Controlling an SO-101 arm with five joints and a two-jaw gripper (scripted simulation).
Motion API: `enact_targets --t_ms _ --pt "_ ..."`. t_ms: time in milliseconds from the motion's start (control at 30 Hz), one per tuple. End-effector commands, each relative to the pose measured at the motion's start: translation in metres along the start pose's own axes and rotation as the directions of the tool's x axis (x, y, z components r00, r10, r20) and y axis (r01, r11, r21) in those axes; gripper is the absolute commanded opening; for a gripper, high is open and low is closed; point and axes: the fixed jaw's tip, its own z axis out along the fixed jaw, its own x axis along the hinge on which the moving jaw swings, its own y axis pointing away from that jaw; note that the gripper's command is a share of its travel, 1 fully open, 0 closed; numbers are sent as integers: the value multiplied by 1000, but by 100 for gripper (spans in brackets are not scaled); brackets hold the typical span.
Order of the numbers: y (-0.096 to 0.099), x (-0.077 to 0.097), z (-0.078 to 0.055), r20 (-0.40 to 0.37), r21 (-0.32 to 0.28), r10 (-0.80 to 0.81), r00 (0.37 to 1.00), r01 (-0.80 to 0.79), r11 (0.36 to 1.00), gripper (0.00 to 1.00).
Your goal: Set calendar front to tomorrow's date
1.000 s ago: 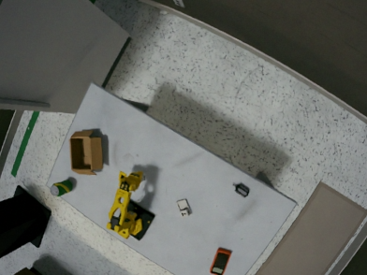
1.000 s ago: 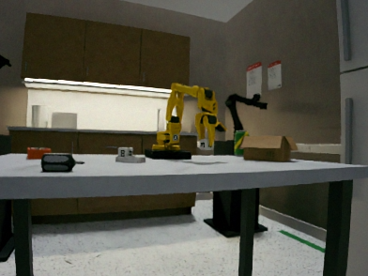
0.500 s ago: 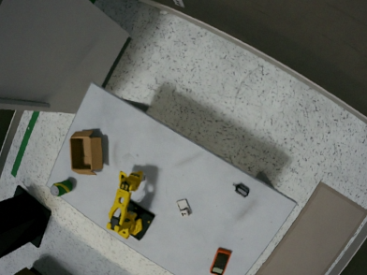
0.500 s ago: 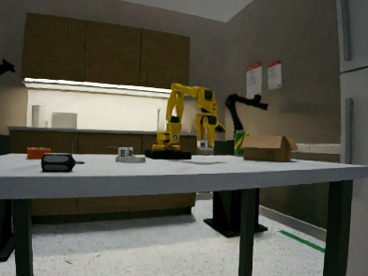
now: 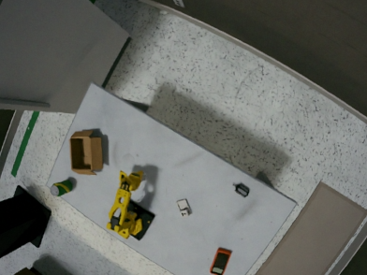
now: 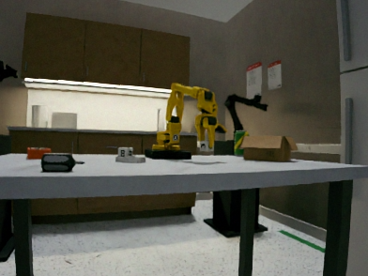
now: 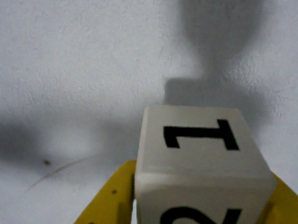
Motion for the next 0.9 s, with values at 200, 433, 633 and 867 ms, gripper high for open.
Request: enact_targets --t_ms 200,433,633,867 --pt "3 -2 6 2 -9 -1 1000 1 1000 0" --pt "3 -2 7 2 -9 -1 1000 1 1000 0" --pt "3 -2 11 2 -9 -1 1000 1 1000 0" --pt "3 -2 12 2 -9 -1 1000 1 1000 0"
